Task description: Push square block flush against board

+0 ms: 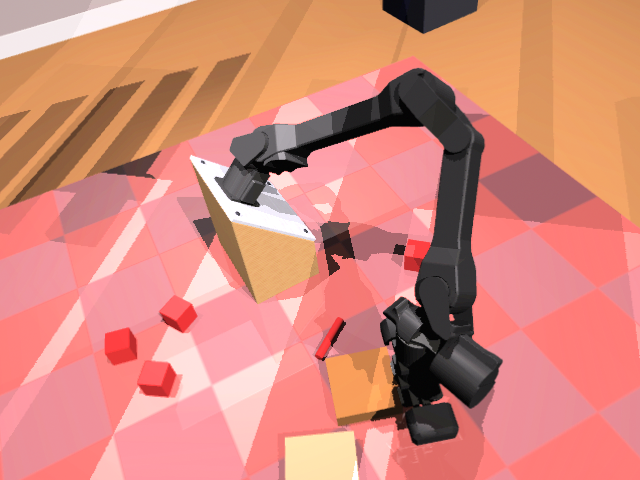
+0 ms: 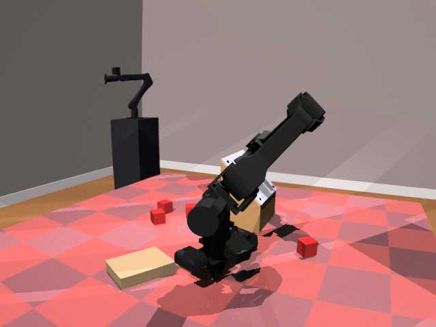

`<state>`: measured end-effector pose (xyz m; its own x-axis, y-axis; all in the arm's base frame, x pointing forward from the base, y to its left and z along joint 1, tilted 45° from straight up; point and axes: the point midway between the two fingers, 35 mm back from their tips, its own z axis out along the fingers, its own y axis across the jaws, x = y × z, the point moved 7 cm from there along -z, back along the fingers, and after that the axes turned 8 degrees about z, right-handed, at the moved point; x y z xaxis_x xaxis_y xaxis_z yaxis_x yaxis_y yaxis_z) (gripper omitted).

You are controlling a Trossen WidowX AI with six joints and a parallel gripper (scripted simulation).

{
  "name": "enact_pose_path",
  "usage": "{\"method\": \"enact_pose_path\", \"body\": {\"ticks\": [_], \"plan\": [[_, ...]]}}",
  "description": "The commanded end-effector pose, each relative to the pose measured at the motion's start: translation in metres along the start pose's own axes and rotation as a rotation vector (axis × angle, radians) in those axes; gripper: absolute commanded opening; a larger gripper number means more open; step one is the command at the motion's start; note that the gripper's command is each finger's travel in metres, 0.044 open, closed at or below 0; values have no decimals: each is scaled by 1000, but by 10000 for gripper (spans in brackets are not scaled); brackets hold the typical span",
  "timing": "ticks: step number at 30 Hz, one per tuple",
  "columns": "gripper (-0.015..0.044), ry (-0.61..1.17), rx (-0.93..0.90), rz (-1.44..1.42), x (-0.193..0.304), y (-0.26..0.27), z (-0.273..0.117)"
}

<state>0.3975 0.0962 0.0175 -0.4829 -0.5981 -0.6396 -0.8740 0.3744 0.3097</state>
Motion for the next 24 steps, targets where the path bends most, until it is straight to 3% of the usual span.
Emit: {"method": "enact_pose_path", "body": {"ticks": [1,24], "plan": [[0,4,-1,-2,6,-1,1],[0,6,0,-2,25,-5,1]]}}
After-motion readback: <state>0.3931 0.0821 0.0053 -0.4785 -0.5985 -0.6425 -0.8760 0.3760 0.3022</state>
